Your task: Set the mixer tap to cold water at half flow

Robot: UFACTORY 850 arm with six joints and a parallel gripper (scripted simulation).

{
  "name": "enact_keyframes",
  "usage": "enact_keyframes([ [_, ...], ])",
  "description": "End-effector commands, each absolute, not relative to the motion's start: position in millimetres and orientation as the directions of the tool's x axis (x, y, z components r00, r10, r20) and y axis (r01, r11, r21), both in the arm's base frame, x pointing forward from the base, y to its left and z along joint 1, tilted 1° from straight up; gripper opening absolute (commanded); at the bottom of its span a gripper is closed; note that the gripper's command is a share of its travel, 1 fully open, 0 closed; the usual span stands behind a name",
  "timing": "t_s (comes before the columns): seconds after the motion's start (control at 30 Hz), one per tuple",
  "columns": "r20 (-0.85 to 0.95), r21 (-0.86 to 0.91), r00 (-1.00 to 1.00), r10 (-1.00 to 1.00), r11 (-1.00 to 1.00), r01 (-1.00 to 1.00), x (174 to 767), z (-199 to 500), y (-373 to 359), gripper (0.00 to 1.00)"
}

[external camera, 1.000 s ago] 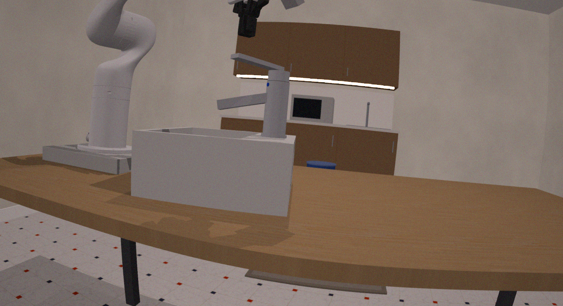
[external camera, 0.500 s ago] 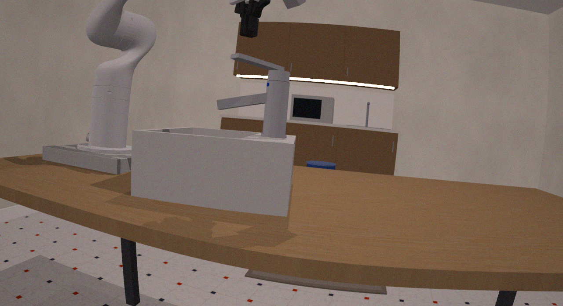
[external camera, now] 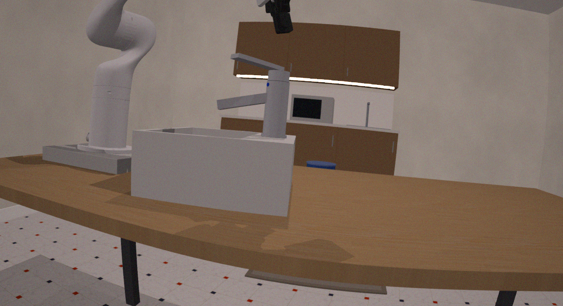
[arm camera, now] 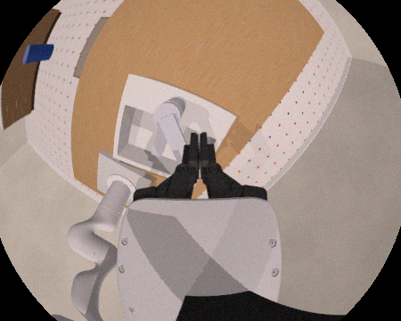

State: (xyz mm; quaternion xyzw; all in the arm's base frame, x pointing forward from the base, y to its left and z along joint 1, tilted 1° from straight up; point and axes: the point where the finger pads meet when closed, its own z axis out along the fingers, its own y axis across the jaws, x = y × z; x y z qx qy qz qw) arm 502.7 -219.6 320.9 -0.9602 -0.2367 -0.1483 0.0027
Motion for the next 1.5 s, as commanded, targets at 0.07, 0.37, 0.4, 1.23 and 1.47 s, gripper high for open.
enact_keyframes([
  [0.07,0.514,0.060,0.842,0.164,-0.986,0.155,558.1,345.6,-230.5,0.00],
  [0.37,0.665,-0.047,0.705,-0.245,-0.956,-0.288,594.3,382.8,-287.9,0.00],
  [0.4,0.675,-0.070,0.672,-0.304,-0.933,-0.352,594.0,386.3,-298.3,0.00],
  [1.23,0.294,-0.372,-0.385,-0.875,0.267,-0.889,441.5,328.4,-278.5,0.00],
  [1.47,0.170,-0.317,-0.547,-0.820,0.480,-0.818,435.2,326.1,-249.2,0.00],
])
